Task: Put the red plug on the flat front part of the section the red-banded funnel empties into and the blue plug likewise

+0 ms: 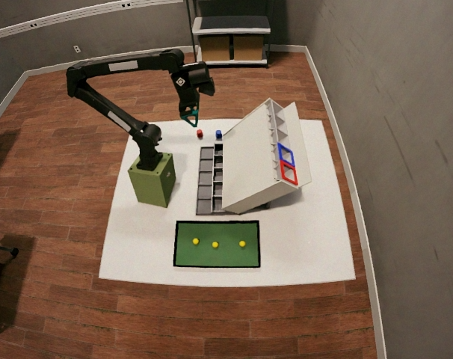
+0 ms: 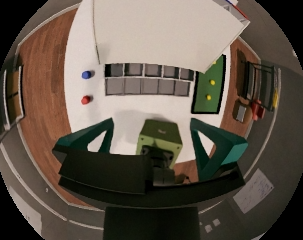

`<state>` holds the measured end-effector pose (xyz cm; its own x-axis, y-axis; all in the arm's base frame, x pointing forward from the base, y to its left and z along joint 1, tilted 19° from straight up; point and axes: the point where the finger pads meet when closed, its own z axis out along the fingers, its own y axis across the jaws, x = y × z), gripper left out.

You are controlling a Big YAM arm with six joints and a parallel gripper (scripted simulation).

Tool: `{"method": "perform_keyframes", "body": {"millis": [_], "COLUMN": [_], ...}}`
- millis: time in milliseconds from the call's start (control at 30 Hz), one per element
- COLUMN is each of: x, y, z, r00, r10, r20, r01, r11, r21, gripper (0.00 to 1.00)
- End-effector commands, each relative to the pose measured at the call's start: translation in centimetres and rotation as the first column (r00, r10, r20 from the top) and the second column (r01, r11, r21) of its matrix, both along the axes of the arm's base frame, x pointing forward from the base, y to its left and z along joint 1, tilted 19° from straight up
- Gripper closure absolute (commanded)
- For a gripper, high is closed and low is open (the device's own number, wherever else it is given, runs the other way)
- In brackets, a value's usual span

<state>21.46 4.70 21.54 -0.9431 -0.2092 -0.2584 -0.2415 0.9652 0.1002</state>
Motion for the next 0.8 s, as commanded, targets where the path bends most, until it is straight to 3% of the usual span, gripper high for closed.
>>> {"method": "perform_keyframes", "body": {"millis": [0,233,300,333,433,700,767], "x": [1.5,2.1,2.1,3.7,2.2,2.2,2.9], "y": [-1.2,-2.8,-2.8,-3.1,-3.5,-4.5,-4.8], "z": [-1.7,-4.6,-4.6,-2.6,-5.9,-7.5,-7.0], "r00": [0.999,0.99,0.99,0.995,0.984,0.976,0.978], "r10": [0.026,0.022,0.022,0.02,0.02,0.017,0.016], "r20": [-0.047,-0.139,-0.139,-0.096,-0.175,-0.218,-0.206], "r01": [-0.026,-0.013,-0.013,-0.014,-0.003,0.016,0.017], "r11": [1.0,0.998,0.998,0.998,0.995,0.989,0.988], "r21": [0.0,0.062,0.062,0.065,0.096,0.148,0.154], "gripper": [0.0,0.0,0.0,0.0,0.0,0.0,0.0]}}
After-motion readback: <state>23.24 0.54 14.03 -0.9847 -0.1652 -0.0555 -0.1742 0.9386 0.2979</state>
